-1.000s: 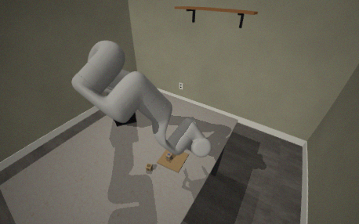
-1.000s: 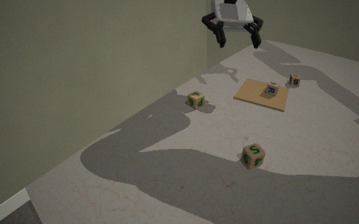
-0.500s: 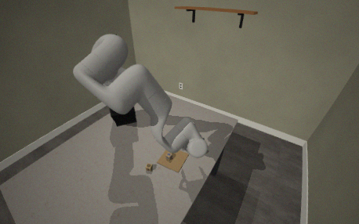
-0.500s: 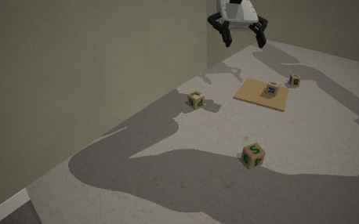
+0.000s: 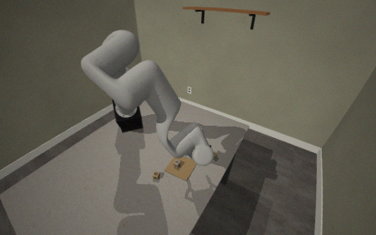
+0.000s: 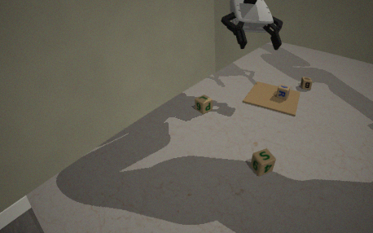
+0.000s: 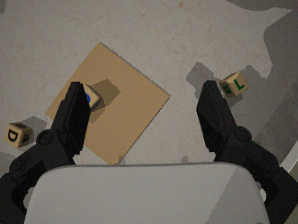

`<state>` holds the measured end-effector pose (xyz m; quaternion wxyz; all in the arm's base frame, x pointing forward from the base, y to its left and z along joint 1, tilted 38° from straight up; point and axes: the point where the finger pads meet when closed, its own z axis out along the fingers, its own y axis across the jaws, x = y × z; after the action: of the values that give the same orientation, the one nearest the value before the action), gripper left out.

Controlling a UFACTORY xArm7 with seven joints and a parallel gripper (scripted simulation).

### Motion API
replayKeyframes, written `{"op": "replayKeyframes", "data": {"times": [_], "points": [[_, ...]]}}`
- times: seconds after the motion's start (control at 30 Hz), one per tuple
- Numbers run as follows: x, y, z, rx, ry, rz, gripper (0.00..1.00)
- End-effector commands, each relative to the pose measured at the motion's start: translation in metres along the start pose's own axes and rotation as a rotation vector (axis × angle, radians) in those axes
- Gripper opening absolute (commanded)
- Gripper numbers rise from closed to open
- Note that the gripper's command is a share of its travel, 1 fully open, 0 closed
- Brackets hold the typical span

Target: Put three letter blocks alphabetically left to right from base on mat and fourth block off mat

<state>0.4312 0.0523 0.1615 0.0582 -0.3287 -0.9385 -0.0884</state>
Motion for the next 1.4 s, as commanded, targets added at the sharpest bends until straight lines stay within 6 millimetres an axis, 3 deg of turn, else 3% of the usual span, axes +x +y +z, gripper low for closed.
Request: {"op": "replayKeyframes", "data": {"times": [0.0,0.2,0.23,0.7,0.73,1.0,1.17,1.37], "points": [[0.000,0.000,-0.001,-0.003,-0.003,-0.002,1.00],[0.000,0.000,-0.001,-0.003,-0.003,-0.002,1.00],[0.001,-0.014,-0.001,0.001,-0.006,-0.002,1.00],[0.001,-0.014,-0.001,0.001,-0.006,-0.002,1.00],[0.003,-0.027,0.000,0.006,-0.009,-0.002,1.00],[0.003,-0.027,0.000,0.006,-0.009,-0.002,1.00],[0.010,-0.068,0.006,0.029,-0.016,0.002,1.00],[0.011,-0.074,0.007,0.034,-0.017,0.003,1.00]]}}
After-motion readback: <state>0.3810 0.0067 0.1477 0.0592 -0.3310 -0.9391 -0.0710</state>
